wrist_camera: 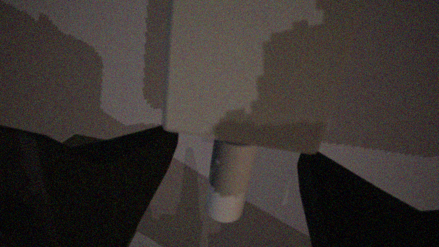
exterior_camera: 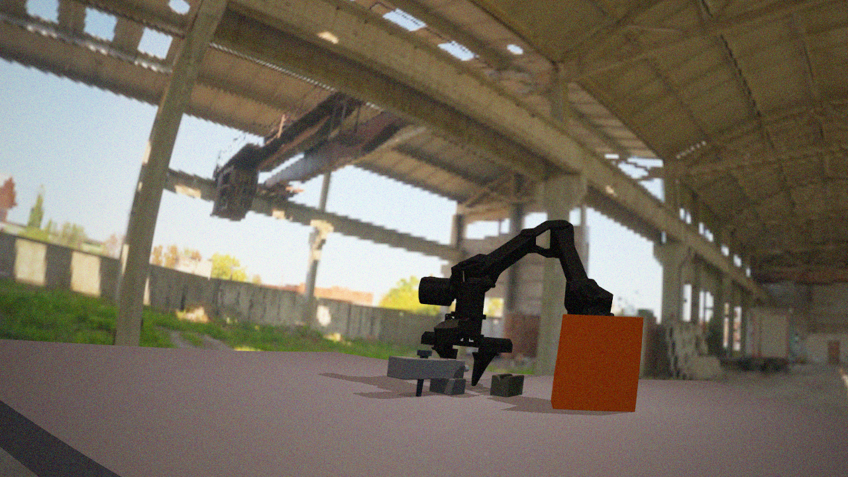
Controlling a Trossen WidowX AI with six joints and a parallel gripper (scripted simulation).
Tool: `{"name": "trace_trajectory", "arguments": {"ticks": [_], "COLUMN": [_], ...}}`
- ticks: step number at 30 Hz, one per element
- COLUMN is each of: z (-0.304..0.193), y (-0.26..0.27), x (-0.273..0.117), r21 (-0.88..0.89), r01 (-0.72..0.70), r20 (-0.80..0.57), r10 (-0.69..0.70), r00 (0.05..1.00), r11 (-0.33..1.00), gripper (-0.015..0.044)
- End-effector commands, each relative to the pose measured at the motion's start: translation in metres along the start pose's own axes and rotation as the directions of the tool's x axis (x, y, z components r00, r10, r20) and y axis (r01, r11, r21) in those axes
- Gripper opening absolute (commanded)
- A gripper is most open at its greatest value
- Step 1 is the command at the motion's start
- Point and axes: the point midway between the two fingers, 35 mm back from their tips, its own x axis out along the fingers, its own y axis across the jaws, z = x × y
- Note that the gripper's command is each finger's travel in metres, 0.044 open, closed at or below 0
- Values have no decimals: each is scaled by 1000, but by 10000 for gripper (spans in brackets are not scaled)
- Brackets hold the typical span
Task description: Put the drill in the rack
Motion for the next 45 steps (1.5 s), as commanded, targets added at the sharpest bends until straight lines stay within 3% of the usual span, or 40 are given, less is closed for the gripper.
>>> {"name": "trace_trajectory", "arguments": {"ticks": [1,6,17,45], "z": [0,0,0,-34], "y": [0,0,0,1], "x": [0,0,0,0], "r21": [1,1,1,-11], "r01": [0,0,0,-5], "r20": [0,0,0,-9], "r10": [0,0,0,5], "r00": [1000,1000,1000,1000], "r11": [1000,1000,1000,1000], "gripper": [204,72,0,0]}}
